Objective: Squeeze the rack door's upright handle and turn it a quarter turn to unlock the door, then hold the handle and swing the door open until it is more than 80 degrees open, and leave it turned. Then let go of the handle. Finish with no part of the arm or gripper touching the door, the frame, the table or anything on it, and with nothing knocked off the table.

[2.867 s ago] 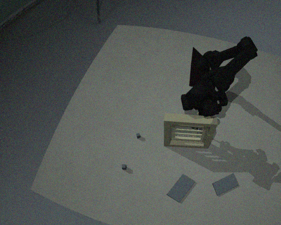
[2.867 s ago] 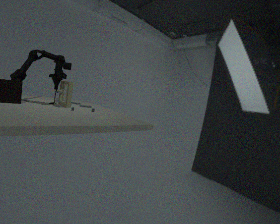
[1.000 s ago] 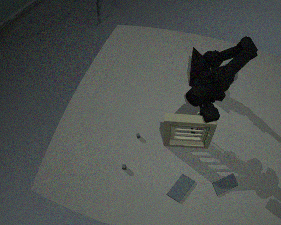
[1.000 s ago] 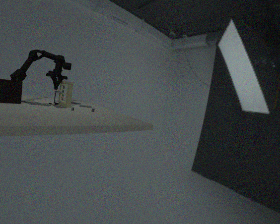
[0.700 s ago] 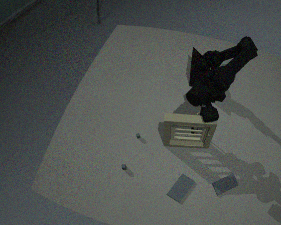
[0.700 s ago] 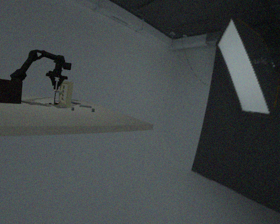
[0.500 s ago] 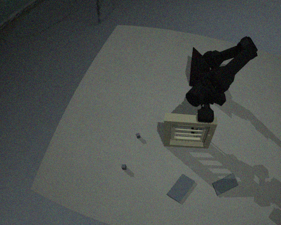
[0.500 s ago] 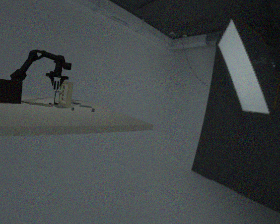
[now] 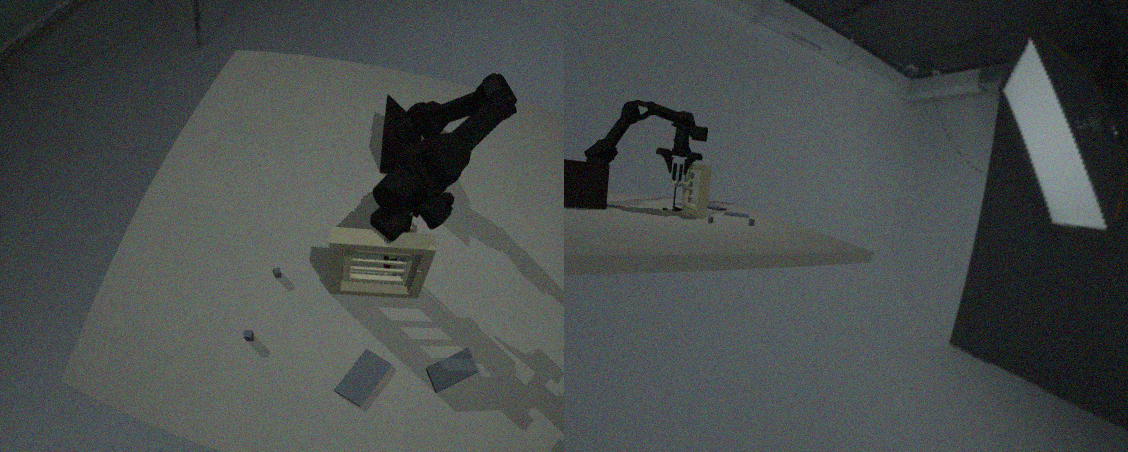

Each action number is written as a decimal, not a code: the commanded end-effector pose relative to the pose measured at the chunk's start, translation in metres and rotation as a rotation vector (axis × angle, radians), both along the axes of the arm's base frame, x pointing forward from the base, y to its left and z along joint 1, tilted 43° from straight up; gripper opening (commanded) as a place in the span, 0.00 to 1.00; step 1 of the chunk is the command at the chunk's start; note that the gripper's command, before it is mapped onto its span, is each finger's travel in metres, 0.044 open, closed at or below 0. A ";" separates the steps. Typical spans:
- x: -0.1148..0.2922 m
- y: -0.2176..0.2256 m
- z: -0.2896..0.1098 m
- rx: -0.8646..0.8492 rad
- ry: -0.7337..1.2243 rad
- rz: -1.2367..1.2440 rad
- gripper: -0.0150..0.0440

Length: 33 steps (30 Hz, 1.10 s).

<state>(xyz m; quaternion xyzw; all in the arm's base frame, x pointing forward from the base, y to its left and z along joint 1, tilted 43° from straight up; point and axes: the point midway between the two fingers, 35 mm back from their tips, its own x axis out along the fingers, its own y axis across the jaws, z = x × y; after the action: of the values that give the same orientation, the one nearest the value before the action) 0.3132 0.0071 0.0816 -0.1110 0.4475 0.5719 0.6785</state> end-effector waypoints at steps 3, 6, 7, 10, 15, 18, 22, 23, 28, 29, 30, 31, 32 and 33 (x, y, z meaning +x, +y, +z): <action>0.000 0.000 -0.001 -0.019 0.211 -0.228 0.76; 0.000 0.000 -0.001 -0.027 0.312 -0.338 0.76; 0.000 0.000 -0.001 -0.030 0.346 -0.374 0.76; 0.000 0.000 -0.001 -0.038 0.446 -0.483 0.76; 0.000 0.000 0.000 -0.051 0.614 -0.665 0.76; 0.000 0.000 0.000 -0.059 0.715 -0.774 0.76; 0.000 0.000 0.000 -0.070 0.849 -0.920 0.76; 0.000 0.000 0.000 -0.073 0.882 -0.956 0.76; 0.000 0.000 0.000 -0.086 1.050 -1.138 0.76; 0.000 0.000 0.000 -0.089 1.084 -1.175 0.76; 0.000 0.000 0.000 -0.092 1.117 -1.211 0.76; 0.000 0.000 0.000 -0.094 1.151 -1.247 0.76; 0.000 0.000 0.000 -0.097 1.185 -1.284 0.76; 0.000 0.000 0.000 -0.100 1.218 -1.320 0.76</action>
<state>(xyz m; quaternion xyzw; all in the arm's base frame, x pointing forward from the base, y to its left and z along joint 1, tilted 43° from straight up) 0.3132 0.0071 0.0816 0.4188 0.7233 0.0649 0.5452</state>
